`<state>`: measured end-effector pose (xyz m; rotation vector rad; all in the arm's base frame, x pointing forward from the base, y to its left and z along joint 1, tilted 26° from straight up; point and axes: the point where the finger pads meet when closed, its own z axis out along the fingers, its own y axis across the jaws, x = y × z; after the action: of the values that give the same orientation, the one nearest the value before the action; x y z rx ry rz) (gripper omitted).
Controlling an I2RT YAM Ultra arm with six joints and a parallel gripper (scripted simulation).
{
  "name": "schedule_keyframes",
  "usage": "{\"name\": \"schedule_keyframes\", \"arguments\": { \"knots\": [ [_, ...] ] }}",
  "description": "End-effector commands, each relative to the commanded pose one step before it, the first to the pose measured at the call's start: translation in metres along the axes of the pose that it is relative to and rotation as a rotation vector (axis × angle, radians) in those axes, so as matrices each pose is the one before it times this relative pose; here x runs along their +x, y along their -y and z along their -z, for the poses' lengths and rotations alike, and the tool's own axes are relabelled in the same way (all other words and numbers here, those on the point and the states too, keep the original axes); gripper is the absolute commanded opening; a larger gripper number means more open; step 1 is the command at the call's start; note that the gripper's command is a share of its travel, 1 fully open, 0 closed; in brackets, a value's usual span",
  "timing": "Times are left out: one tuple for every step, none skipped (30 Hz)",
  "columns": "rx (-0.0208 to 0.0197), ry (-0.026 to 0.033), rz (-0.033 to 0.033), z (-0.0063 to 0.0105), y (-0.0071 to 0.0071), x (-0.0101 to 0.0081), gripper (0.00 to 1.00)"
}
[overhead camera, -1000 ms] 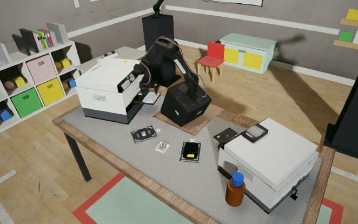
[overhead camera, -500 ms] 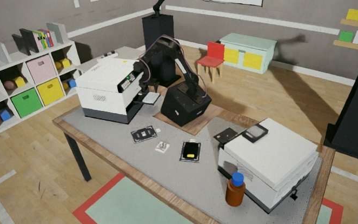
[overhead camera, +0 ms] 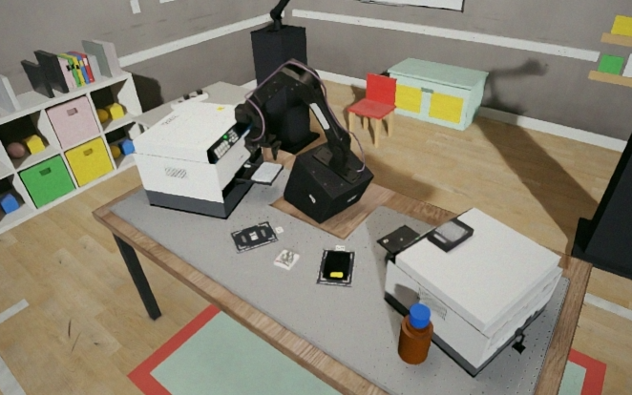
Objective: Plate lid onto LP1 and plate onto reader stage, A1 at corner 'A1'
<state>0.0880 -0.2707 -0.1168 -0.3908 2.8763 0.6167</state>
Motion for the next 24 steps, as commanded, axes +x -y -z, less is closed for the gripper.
{"name": "schedule_keyframes", "arguments": {
  "knots": [
    [0.04805,-0.00212,0.00287,0.0238,0.00879,0.0027,1.0],
    [0.00014,0.00104,-0.00001,0.00135,0.00003,-0.00018,1.0],
    [-0.00009,-0.00067,-0.00001,0.00134,-0.00003,0.00012,1.0],
    [-0.00006,-0.00049,-0.00001,0.00134,-0.00002,0.00009,1.0],
    [-0.00001,-0.0001,-0.00001,0.00134,-0.00001,0.00002,1.0],
    [0.00001,0.00007,-0.00001,0.00134,-0.00001,-0.00001,1.0],
    [0.00001,0.00007,-0.00001,0.00134,-0.00001,-0.00001,1.0],
    [0.00001,0.00003,-0.00001,0.00134,-0.00001,0.0,1.0],
    [0.0,0.0,-0.00001,0.00134,-0.00001,0.0,1.0],
    [0.0,-0.00001,-0.00001,0.00134,-0.00001,0.00001,1.0],
    [0.0,-0.00003,-0.00001,0.00134,-0.00001,0.00001,1.0],
    [0.0,-0.00004,-0.00001,0.00134,-0.00001,0.00001,1.0],
    [-0.00001,-0.00005,-0.00001,0.00134,-0.00001,0.00001,1.0],
    [-0.00001,-0.00005,-0.00001,0.00134,-0.00001,0.00001,1.0],
    [-0.00001,-0.00005,-0.00001,0.00134,-0.00001,0.00001,1.0],
    [-0.00001,-0.00005,-0.00001,0.00134,-0.00001,0.00001,1.0],
    [0.0,0.0,0.0,0.0,0.0,0.0,1.0],
    [0.0,0.0,0.0,0.0,0.0,0.0,1.0],
    [0.00022,0.00157,0.0,0.00035,0.00006,-0.00028,1.0],
    [0.00001,0.00007,0.0,0.0,0.00001,-0.00001,1.0],
    [0.0,0.0,-0.00057,0.0,0.0,0.0,1.0],
    [0.0,0.0,-0.00049,0.0,0.0,0.0,1.0],
    [0.0,0.0,-0.00014,0.0,0.0,0.0,1.0],
    [0.0,0.0,-0.00002,0.0,0.0,0.0,1.0]
  ]
}}
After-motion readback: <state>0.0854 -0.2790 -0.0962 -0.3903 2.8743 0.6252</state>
